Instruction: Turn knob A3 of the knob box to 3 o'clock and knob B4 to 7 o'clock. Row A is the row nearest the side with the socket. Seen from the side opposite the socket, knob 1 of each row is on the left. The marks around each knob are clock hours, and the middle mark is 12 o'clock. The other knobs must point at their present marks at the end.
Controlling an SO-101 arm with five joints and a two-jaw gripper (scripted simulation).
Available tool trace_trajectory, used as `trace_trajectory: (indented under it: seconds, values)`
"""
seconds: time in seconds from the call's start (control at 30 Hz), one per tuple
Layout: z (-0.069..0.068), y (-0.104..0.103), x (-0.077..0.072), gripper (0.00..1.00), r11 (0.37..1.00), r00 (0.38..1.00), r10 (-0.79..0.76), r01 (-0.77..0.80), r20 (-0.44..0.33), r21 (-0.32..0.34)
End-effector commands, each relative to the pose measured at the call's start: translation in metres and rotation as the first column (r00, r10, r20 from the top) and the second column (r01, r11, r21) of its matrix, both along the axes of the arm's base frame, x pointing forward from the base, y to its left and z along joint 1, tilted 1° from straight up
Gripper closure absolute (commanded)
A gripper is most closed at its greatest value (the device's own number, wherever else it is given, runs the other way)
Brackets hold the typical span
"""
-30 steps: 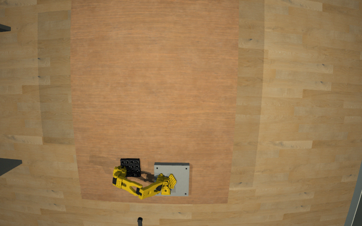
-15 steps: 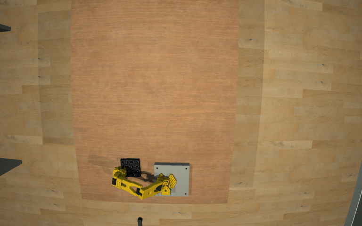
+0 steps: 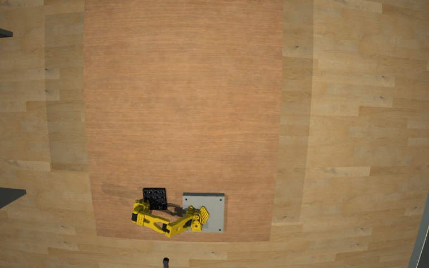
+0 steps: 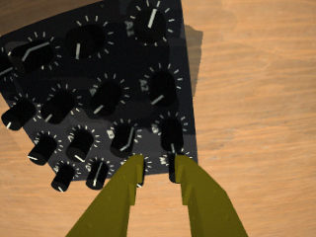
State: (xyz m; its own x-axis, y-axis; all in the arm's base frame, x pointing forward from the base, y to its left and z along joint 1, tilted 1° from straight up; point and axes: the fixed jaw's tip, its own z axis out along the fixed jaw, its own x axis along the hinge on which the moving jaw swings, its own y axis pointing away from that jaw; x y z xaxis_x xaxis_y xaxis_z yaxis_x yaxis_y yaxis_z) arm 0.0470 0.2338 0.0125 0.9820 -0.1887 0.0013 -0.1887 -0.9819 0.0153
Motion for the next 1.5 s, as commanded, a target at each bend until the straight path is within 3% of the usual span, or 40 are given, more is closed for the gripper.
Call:
trace_trajectory:
  seconds: [0.0, 0.6, 0.9, 0.97, 1.23, 1.47]
  values:
    - [0.008, 0.002, 0.001, 0.92, 1.000, 1.000, -0.011, 0.011, 0.002, 0.018]
    - [0.012, -0.002, 0.001, 0.92, 1.000, 1.000, -0.011, 0.011, 0.002, 0.018]
    - [0.019, -0.033, -0.006, 0.92, 1.000, 1.000, -0.011, 0.011, 0.002, 0.019]
    - [0.019, -0.033, -0.006, 0.92, 1.000, 1.000, -0.011, 0.011, 0.002, 0.019]
    - [0.017, -0.067, -0.013, 0.92, 1.000, 1.000, -0.011, 0.011, 0.002, 0.019]
    - [0.015, -0.075, -0.014, 0.92, 1.000, 1.000, -0.011, 0.011, 0.002, 0.019]
